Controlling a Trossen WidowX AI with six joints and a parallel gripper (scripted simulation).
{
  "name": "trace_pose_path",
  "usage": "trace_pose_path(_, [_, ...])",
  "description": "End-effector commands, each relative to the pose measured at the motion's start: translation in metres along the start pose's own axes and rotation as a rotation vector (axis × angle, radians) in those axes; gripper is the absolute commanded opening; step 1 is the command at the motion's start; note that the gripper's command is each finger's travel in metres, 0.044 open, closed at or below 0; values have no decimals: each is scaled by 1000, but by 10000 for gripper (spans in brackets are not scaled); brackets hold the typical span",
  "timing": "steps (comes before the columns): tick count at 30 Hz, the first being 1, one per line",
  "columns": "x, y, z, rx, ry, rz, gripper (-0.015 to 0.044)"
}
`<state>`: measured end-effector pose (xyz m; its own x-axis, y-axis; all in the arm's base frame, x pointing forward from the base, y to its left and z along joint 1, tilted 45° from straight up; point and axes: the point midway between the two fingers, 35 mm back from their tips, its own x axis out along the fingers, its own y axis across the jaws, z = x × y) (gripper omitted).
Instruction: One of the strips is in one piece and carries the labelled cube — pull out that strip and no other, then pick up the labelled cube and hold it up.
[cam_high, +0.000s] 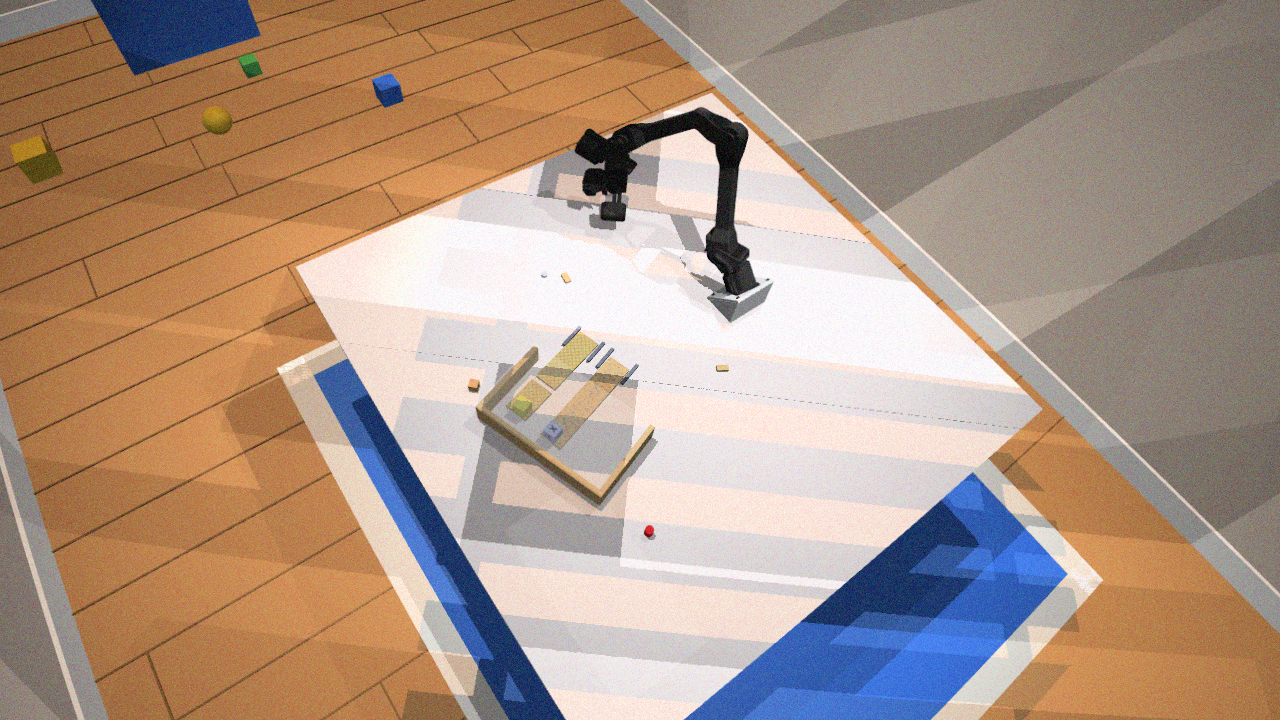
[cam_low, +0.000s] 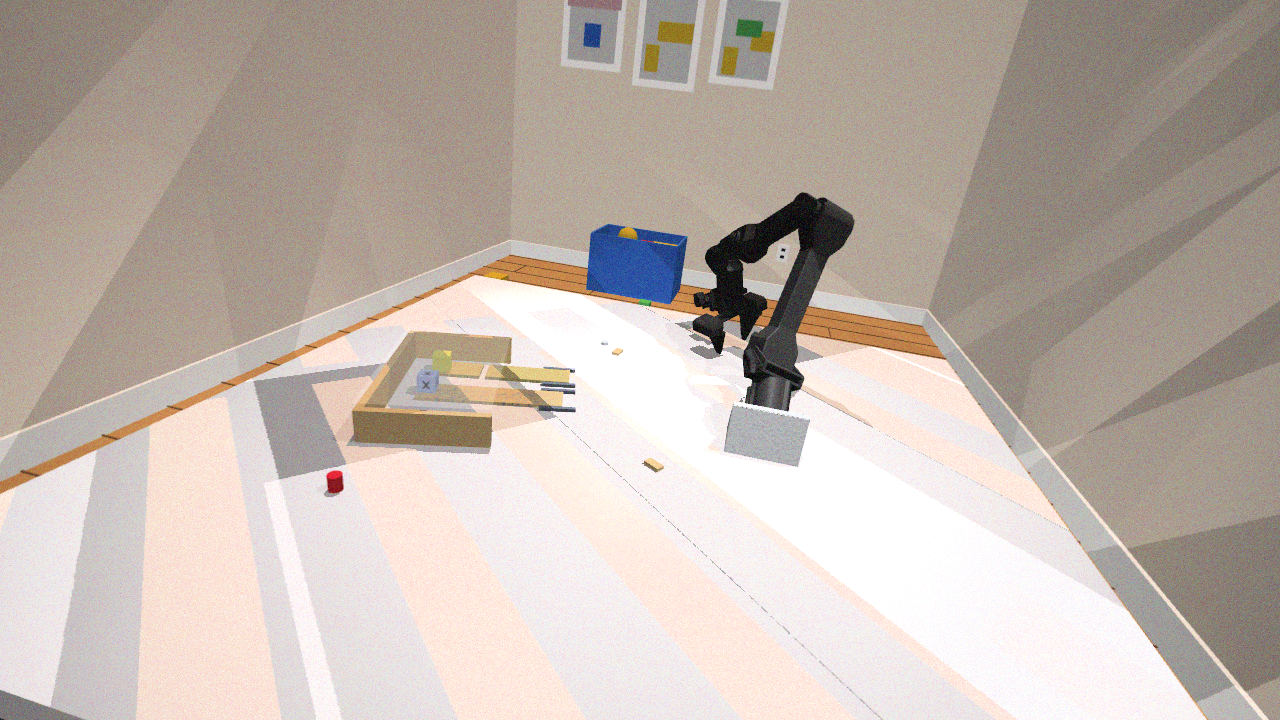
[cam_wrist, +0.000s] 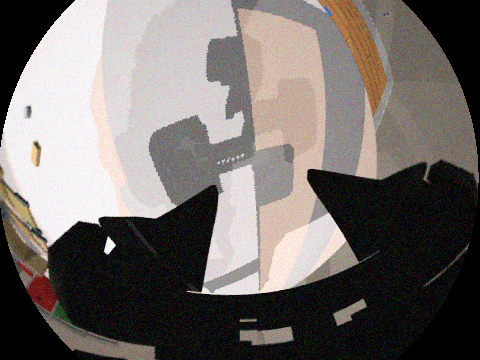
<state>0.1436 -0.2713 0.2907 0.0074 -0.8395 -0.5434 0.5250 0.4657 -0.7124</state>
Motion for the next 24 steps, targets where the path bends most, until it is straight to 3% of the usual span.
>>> trace_pose_path(1, [-6,36,23,-31,-74,44,400])
trace_pose_path(13, [-76,201,69,-218,-380,215,400])
trace_pose_path(24, [-184,333,24,-382,-686,386,400])
